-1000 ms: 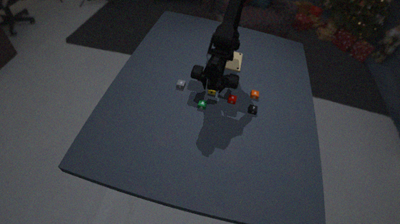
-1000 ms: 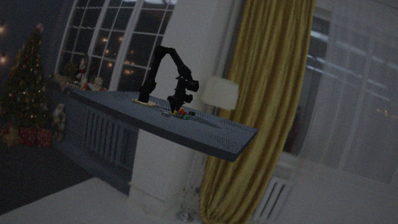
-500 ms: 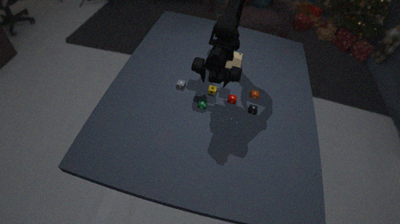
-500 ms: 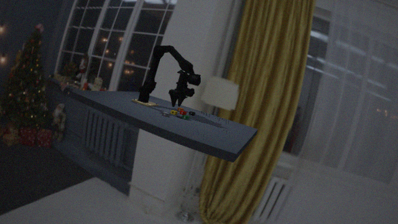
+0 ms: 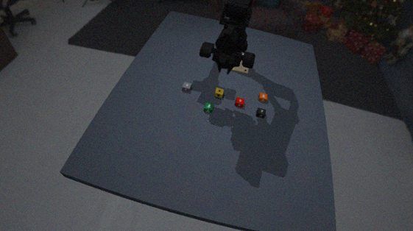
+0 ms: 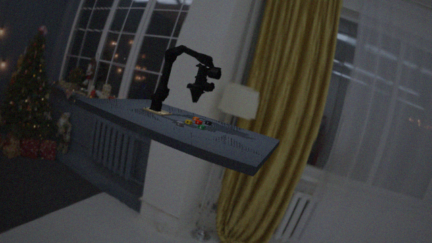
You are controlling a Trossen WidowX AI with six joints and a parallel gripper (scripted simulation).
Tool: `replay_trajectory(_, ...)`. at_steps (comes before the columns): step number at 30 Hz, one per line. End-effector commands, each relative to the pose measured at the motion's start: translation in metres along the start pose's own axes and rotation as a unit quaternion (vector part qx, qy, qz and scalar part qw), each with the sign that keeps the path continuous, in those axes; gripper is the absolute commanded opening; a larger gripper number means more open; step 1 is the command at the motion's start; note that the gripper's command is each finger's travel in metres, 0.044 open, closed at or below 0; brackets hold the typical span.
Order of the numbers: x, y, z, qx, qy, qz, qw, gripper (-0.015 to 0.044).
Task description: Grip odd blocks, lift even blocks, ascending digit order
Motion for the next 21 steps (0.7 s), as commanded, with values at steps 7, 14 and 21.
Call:
replay_trajectory(7, -0.005, -0.019, 0.045, -0.002, -0.001, -0.001, 1.000, 0.0120)
replay_trajectory(14, -0.003, -0.036, 0.078, -0.002, -0.002, -0.002, 1.000, 0.0120)
replay_trajectory(21, 0.070, -0.037, 0.080, -0.002, -0.002, -0.002, 1.000, 0.0304)
Point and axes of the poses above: the point midway between the two fingers, 35 mm back from their tips, its own x axis out along the fingers, its own y axis across the jaws, z = x × y, the point moved 3 cm from there along -x, back along the fingers, and after that the axes turned 6 degrees about -x, right-handed, at the moved point
